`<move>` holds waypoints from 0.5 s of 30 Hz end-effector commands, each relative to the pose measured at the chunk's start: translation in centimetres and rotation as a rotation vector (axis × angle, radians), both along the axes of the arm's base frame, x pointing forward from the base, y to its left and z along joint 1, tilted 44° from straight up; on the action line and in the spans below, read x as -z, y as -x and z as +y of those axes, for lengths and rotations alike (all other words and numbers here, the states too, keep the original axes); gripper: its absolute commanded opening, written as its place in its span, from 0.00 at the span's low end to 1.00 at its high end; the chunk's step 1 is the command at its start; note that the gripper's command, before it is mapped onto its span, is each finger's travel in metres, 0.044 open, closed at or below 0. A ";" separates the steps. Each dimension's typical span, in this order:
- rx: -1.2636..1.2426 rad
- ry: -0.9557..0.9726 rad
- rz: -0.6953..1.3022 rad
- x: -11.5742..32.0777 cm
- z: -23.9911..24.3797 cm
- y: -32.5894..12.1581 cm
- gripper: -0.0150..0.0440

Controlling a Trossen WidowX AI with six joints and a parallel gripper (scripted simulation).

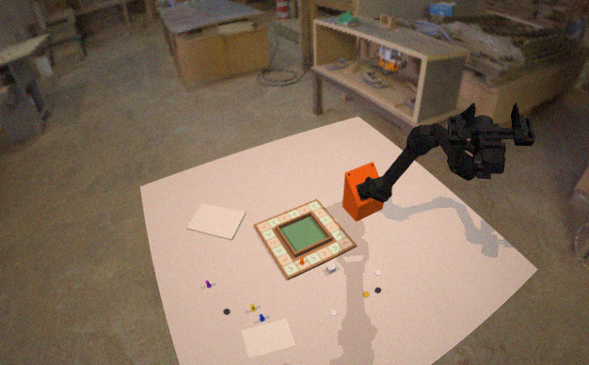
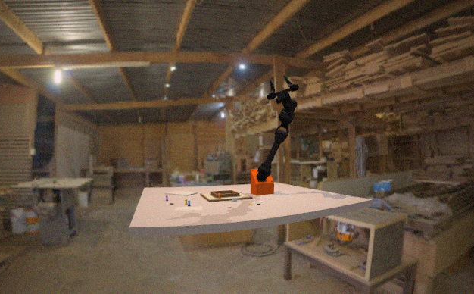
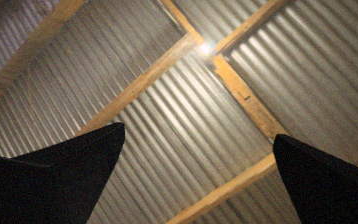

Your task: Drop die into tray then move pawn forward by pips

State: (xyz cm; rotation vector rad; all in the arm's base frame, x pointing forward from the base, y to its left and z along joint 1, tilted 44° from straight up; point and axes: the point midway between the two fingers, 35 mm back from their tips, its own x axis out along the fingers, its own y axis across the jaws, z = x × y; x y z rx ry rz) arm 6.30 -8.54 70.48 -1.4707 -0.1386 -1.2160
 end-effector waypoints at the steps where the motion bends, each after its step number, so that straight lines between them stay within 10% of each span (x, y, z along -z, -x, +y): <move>1: -0.004 0.005 -0.002 0.0 0.2 -0.1 0.89; 5: -0.098 0.110 -0.037 -0.5 4.7 -2.6 0.72; 15: -0.501 0.338 0.041 2.9 17.1 -12.2 0.72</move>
